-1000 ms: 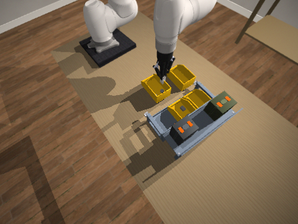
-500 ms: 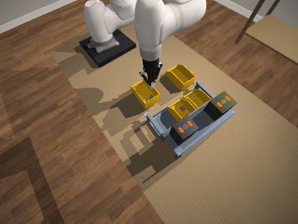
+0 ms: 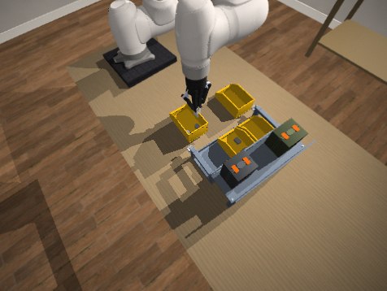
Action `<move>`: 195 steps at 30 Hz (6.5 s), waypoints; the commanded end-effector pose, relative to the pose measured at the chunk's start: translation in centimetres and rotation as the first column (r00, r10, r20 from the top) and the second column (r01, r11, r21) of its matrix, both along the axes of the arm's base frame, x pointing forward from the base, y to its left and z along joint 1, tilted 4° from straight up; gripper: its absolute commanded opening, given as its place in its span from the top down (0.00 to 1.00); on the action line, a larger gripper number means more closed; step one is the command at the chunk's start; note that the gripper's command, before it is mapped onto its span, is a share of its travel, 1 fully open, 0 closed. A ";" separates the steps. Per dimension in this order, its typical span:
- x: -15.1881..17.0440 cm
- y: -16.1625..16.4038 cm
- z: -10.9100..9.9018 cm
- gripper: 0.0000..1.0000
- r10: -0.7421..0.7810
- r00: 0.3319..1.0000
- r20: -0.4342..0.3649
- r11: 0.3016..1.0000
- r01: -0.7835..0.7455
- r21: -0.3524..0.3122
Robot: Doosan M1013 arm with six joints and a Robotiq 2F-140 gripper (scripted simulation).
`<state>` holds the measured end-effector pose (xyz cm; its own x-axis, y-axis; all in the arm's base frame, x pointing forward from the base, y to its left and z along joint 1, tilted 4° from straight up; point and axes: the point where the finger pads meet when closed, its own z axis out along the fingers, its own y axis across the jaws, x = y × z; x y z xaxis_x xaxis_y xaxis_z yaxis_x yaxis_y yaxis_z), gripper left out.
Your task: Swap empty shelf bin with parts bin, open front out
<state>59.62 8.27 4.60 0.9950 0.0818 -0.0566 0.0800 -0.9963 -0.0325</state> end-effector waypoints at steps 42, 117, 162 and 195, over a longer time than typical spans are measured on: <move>4.8 0.4 0.8 0.90 0.005 0.974 -0.226 1.000 -0.010 -0.018; 7.6 0.6 0.7 0.90 0.006 0.969 -0.246 1.000 -0.011 -0.020; 12.2 1.0 0.4 0.90 0.006 0.969 -0.246 1.000 -0.011 -0.020; 14.1 1.1 0.3 0.90 0.006 0.969 -0.246 1.000 -0.011 -0.020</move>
<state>73.68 9.40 4.84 0.9496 0.0861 -0.3015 0.0804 -0.9963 -0.0313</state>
